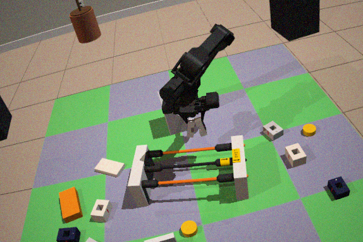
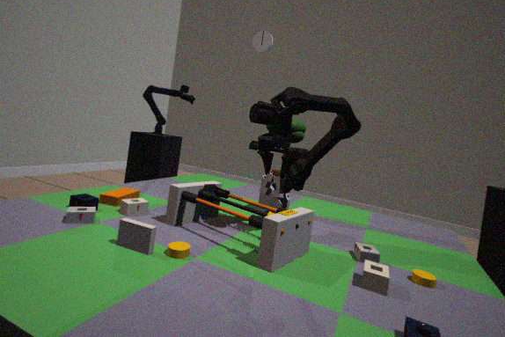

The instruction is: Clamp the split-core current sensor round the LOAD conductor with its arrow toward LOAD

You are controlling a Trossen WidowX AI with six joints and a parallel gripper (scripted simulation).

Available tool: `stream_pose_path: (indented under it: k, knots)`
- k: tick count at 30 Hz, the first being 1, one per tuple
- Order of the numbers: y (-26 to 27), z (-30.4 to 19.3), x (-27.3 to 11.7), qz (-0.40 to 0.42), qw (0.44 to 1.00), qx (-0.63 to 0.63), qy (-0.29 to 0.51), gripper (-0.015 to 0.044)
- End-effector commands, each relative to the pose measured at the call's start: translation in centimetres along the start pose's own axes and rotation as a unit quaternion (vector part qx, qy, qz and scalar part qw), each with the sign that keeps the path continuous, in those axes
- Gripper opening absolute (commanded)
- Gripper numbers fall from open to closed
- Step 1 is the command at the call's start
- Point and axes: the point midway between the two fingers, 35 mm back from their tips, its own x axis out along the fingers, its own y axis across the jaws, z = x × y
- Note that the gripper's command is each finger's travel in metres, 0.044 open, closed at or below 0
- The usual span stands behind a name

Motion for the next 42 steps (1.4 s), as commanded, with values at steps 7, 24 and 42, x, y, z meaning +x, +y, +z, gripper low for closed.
stream_pose_path:
  k: [7, 24, 42]
  knots:
    - [0.0, 1.4, -0.5, -0.001, 0.995, 0.097, 0.003, 0.0]
    - [0.1, 5.7, -0.5, -0.002, 0.934, 0.359, 0.002, 0.0]
    - [0.1, 10.1, 0.1, -0.001, 0.795, 0.607, 0.001, 0.0]
